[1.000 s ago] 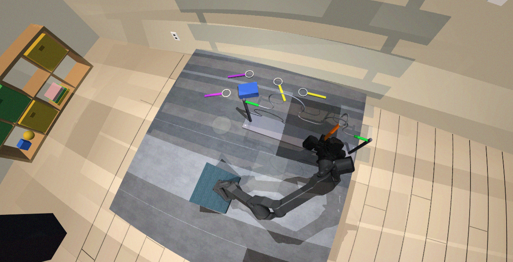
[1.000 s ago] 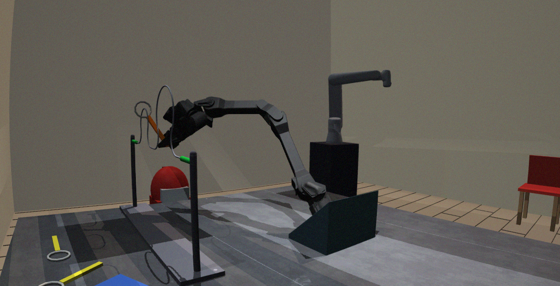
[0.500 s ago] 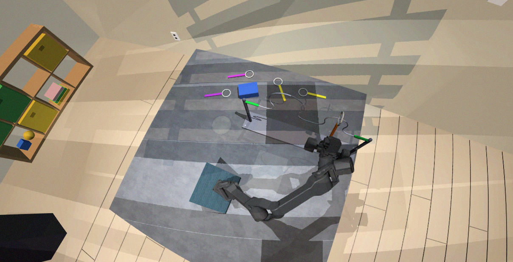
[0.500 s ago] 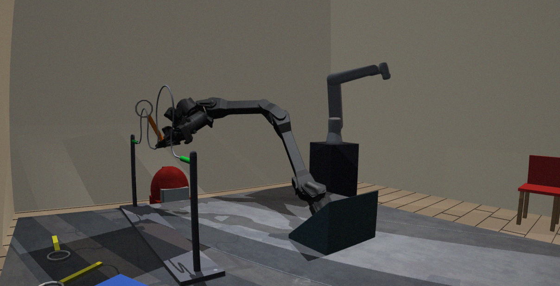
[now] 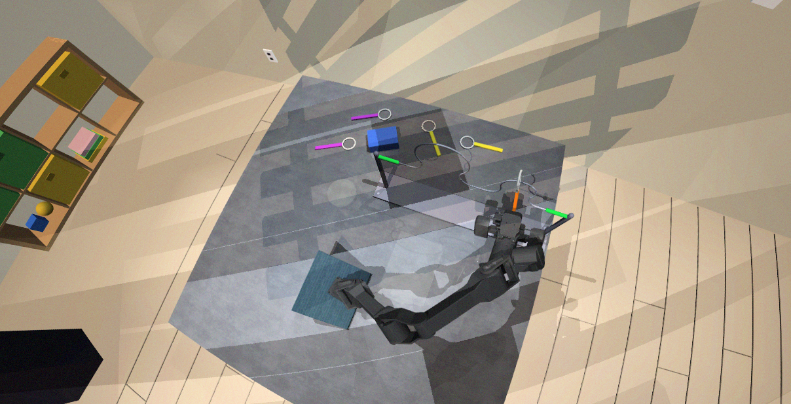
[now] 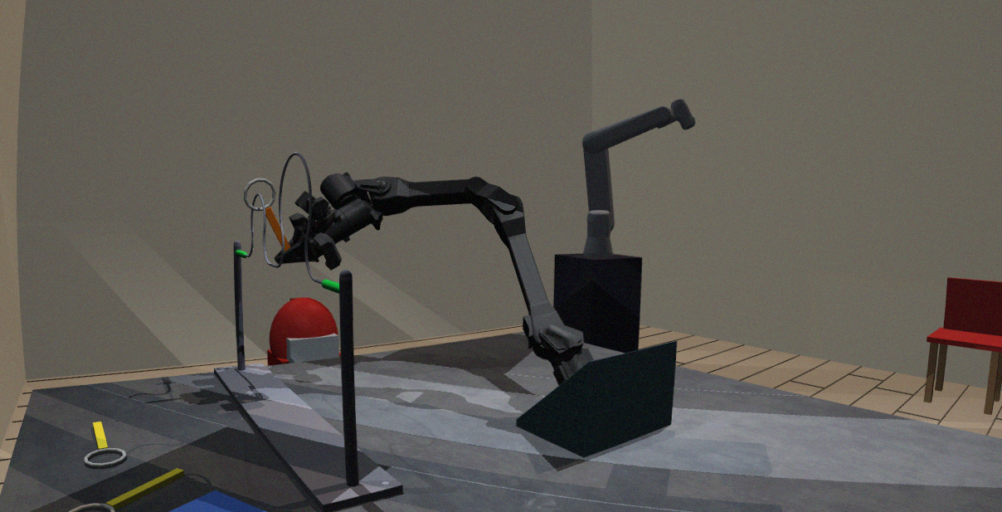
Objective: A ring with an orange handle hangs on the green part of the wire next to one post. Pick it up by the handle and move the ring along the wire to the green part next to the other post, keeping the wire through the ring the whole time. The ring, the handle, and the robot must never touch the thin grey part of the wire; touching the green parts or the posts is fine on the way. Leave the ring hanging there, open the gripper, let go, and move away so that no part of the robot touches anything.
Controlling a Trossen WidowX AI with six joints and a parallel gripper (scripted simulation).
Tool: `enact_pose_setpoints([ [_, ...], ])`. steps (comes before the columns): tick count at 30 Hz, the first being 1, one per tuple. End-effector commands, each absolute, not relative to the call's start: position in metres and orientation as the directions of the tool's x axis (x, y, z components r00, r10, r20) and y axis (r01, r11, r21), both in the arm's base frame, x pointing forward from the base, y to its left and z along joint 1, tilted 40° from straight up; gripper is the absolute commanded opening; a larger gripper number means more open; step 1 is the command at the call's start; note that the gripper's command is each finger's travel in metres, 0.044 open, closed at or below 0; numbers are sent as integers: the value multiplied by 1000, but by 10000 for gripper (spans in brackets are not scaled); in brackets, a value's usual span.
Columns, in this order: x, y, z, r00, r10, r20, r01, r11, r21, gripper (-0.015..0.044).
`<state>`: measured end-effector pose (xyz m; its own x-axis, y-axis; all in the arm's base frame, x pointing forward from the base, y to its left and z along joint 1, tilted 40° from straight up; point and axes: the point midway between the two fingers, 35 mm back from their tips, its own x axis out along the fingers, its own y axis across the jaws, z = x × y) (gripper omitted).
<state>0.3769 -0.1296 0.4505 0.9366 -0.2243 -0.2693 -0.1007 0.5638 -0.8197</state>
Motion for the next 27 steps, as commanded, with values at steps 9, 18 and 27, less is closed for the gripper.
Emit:
enact_pose_setpoints([
  [9, 378, -137, 464, 945, -285, -159, -57, 336, -940, -150],
  [18, 379, -140, 476, 948, -308, -74, -25, 162, -986, -150],
  [27, 378, -141, 487, 949, -316, 13, 8, -17, -1000, -150],
])
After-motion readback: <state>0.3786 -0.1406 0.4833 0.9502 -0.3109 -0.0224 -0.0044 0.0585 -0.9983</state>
